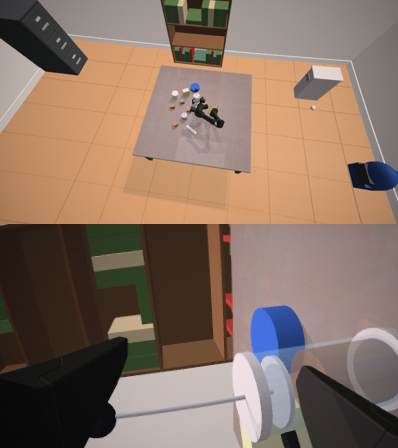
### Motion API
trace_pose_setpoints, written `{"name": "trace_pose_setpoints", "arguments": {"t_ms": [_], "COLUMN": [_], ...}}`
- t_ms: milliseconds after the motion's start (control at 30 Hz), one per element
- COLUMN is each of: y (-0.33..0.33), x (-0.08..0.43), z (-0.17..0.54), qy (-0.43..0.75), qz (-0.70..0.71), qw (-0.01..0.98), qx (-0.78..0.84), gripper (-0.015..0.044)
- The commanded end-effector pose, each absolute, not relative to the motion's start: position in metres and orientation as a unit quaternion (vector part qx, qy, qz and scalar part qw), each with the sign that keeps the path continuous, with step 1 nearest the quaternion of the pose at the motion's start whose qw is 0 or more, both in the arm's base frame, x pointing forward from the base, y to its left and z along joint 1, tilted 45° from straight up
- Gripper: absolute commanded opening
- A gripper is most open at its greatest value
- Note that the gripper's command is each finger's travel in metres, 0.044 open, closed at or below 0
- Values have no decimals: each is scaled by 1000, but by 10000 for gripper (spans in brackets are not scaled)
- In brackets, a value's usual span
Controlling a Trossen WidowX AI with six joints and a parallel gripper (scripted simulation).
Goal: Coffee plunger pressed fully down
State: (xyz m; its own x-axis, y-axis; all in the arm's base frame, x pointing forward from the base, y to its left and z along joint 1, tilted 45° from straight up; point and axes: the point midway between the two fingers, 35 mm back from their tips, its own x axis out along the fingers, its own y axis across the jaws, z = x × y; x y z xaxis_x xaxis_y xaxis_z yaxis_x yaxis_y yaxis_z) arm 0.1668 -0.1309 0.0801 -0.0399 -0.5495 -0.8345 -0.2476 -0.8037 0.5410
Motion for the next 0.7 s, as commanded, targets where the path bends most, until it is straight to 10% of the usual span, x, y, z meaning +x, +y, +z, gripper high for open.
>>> {"name": "trace_pose_setpoints", "arguments": {"t_ms": [0,667], "y": [-131,-181], "x": [167,202], "z": [80,91], "qy": [-286,268], "qz": [-662,-574], "qw": [116,358], "qx": [683,686], "gripper": [426,440]}}
